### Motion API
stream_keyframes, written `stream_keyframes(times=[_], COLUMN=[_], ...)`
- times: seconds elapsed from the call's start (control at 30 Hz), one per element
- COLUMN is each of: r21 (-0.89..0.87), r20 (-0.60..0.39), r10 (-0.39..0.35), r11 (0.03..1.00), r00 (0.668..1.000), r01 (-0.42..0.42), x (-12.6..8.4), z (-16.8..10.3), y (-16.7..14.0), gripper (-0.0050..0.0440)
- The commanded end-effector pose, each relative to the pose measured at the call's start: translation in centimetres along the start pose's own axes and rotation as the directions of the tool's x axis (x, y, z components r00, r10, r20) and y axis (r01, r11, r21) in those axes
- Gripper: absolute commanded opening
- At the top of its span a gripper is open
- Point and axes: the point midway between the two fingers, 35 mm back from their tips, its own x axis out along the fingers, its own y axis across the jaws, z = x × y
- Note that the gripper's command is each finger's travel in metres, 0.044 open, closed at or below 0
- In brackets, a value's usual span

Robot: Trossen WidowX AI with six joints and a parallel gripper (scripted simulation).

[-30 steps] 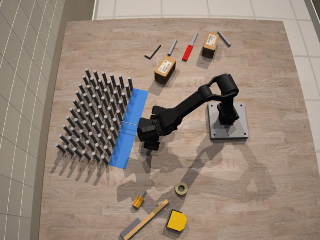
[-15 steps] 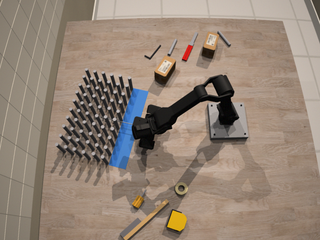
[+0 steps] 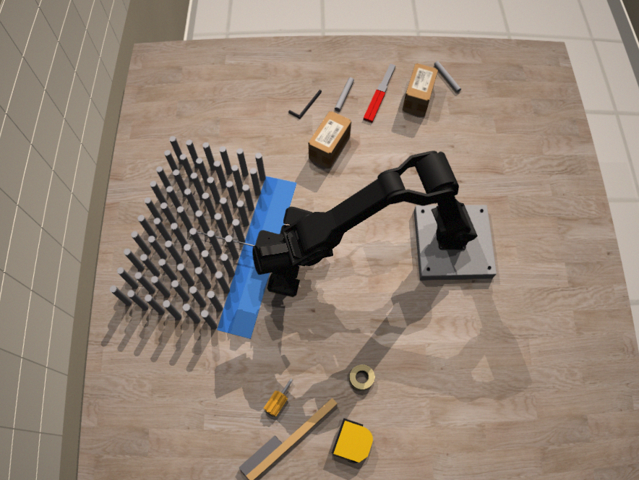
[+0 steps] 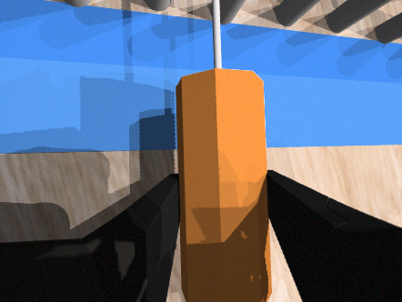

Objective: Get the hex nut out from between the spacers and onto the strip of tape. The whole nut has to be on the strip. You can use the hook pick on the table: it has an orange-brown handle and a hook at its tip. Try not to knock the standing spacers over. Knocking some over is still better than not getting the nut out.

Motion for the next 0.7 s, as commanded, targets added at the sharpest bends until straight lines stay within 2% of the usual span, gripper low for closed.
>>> stream_keyframes(times=[0.0, 0.67], r21=[0.014, 0.016], r20=[0.035, 0.039], r10=[0.013, 0.01], r11=[1.0, 1.0], r00=[0.999, 0.999], r01=[-0.014, -0.011], x=[-0.7, 0.3], z=[1.9, 4.1], y=[-0.1, -0.3], gripper=[-0.005, -0.005])
